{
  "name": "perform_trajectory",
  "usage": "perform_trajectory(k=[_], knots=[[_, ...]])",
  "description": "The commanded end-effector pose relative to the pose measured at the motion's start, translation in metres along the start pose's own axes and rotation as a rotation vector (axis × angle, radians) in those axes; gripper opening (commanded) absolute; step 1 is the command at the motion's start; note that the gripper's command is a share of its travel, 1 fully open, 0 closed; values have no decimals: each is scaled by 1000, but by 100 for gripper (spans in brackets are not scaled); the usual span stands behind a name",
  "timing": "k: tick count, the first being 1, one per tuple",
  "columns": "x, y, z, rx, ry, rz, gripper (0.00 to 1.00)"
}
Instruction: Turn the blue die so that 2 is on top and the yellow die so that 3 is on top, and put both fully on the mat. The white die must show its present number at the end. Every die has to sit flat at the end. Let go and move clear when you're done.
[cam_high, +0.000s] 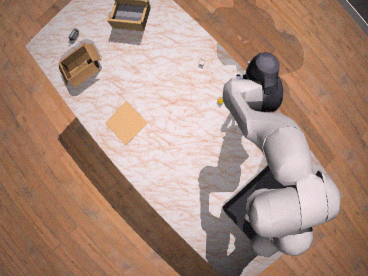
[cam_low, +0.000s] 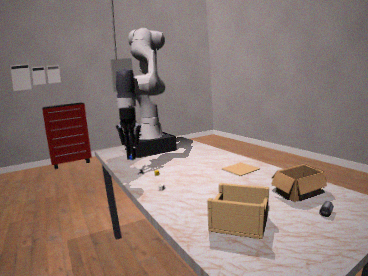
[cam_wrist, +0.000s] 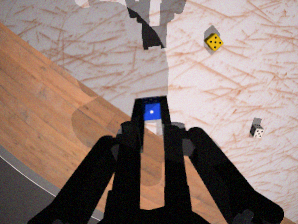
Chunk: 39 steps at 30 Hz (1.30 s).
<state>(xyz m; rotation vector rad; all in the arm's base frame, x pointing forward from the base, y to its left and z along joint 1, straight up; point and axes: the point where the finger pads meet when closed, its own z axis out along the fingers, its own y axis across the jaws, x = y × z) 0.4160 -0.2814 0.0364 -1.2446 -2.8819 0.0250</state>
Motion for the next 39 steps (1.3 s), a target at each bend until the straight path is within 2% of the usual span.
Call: perform_trajectory(k=[1, 12, 26, 29, 39], knots=[[-1, 0, 0, -14, 0, -174, 18], [-1, 1, 1, -14, -1, -325, 18], [0, 3, 2, -14, -3, -600, 18], [0, 3, 2, -14, -3, -612, 18], [0, 4, 3, -14, -5, -816, 18]])
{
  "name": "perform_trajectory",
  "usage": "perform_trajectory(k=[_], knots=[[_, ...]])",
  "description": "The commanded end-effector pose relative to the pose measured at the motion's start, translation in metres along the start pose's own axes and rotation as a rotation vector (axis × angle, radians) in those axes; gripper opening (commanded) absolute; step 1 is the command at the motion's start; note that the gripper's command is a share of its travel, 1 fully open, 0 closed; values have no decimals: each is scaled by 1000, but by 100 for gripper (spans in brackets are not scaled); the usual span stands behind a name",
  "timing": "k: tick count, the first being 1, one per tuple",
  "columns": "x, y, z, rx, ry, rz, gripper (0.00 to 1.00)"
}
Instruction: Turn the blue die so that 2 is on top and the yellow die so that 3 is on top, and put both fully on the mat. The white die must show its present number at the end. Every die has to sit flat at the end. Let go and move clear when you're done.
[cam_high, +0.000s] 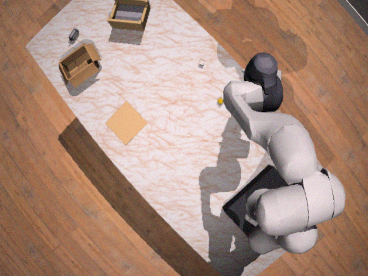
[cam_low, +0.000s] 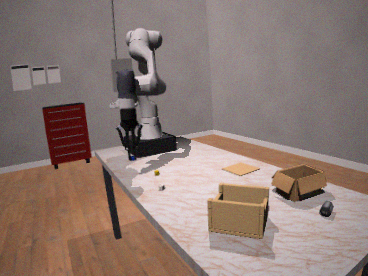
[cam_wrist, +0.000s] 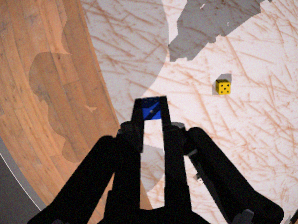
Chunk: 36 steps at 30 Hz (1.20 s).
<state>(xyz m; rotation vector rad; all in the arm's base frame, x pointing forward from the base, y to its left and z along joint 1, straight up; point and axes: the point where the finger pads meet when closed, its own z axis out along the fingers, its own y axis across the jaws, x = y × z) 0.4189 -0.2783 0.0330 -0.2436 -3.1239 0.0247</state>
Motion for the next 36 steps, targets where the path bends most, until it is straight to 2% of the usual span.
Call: perform_trajectory(k=[1, 7, 22, 30, 33, 36], knots=[[0, 0, 0, -13, -10, -174, 18], [-1, 0, 0, -13, -10, -242, 18], [-2, 2, 1, -11, -13, -526, 18], [-2, 2, 1, -11, -14, -600, 18], [-2, 1, 2, -20, -47, -599, 18], [2, -4, 2, -37, -147, -593, 18]])
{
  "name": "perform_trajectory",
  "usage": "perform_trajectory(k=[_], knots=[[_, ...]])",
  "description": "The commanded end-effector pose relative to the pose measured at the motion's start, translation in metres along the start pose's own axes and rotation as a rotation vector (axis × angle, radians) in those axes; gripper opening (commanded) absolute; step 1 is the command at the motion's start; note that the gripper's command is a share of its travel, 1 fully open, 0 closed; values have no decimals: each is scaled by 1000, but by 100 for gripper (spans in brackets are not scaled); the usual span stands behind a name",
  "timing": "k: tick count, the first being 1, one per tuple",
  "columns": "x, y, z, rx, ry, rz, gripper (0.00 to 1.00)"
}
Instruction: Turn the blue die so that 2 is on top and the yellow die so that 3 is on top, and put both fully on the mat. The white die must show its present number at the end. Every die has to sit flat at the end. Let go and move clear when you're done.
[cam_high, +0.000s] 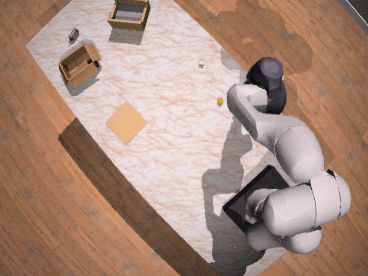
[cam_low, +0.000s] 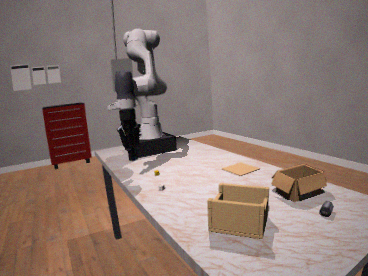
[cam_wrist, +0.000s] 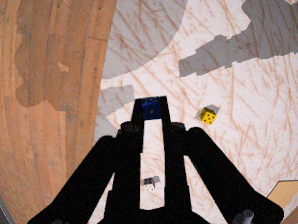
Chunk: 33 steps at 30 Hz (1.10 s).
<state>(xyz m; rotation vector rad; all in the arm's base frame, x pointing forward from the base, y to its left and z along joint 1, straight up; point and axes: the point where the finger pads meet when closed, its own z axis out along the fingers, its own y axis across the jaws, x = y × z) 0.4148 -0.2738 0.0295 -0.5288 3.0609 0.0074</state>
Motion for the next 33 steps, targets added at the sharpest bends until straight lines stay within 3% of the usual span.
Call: perform_trajectory(k=[1, 5, 33], knots=[[0, -7, -2, -2, -141, -99, 18], [0, -6, -1, -5, -157, -100, 18], [6, -6, 2, -30, -448, -101, 18]])
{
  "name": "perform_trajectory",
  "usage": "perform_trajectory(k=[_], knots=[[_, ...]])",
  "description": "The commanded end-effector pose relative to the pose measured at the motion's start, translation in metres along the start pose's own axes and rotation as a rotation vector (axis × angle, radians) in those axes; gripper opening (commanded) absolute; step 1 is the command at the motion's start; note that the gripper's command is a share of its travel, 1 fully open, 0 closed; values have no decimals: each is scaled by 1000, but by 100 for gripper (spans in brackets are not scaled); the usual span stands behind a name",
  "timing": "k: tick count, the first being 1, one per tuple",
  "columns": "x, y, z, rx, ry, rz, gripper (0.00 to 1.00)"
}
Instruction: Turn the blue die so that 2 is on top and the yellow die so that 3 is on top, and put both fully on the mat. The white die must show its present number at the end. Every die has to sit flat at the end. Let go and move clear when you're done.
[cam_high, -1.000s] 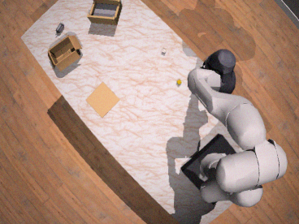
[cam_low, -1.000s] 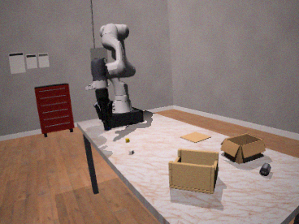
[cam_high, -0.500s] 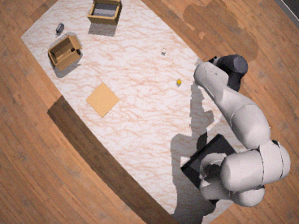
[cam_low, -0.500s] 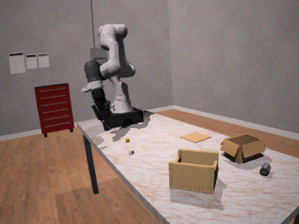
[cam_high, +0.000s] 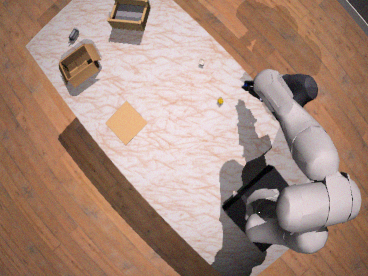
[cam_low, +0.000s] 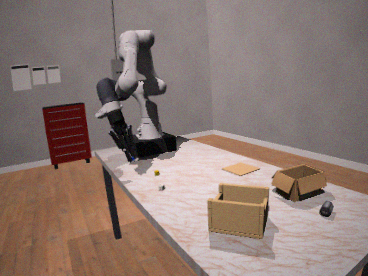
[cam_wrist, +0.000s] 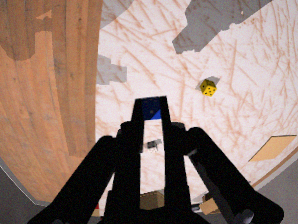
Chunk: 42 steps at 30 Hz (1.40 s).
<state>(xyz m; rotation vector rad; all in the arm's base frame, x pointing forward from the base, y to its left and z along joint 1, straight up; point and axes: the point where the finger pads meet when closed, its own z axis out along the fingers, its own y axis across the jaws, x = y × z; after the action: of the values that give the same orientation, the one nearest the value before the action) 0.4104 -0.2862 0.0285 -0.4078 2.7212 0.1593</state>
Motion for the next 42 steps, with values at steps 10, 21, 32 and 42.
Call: perform_trajectory(k=[10, 21, 32, 42], knots=[[3, 5, 3, -22, -199, -147, 18], [6, 4, 4, -32, -332, -147, 18], [10, 2, 4, -43, -504, -146, 18], [14, 1, 4, -53, -663, -144, 18]])
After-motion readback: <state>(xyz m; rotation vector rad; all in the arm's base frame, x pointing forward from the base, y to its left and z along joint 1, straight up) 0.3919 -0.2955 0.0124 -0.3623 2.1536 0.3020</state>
